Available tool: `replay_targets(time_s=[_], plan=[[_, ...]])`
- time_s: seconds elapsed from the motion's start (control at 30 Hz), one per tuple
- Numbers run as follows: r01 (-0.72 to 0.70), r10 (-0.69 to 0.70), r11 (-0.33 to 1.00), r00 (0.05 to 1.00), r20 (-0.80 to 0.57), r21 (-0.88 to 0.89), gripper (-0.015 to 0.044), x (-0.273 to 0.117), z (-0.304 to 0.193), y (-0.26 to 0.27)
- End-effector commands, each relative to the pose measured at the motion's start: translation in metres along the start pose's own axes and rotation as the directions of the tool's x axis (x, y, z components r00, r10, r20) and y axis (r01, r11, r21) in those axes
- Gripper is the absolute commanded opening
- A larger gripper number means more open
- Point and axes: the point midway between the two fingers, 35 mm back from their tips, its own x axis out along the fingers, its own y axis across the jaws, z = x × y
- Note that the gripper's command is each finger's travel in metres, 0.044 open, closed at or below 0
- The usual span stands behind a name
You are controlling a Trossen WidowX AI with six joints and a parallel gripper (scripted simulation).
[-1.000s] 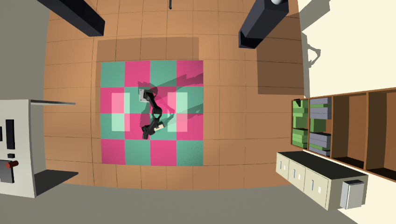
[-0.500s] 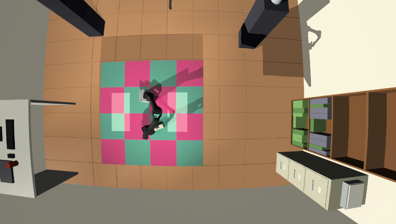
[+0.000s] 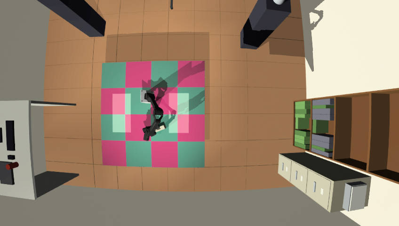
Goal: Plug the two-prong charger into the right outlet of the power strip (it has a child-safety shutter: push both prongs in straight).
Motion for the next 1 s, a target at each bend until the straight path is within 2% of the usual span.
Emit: replay_targets(time_s=[0.0, 0.53, 0.97], plan=[[-0.001, 0.001, 1.0, 1.0, 0.002, -0.001, 0.0026, -0.0003, 0.0004, 0.0001], [-0.001, 0.001, 1.0, 1.0, 0.003, -0.001, 0.044, -0.0003, 0.0003, 0.0001], [0.0, 0.0, 1.0, 1.0, 0.008, -0.005, 0.044, 0.0, -0.0031, -0.0002]])
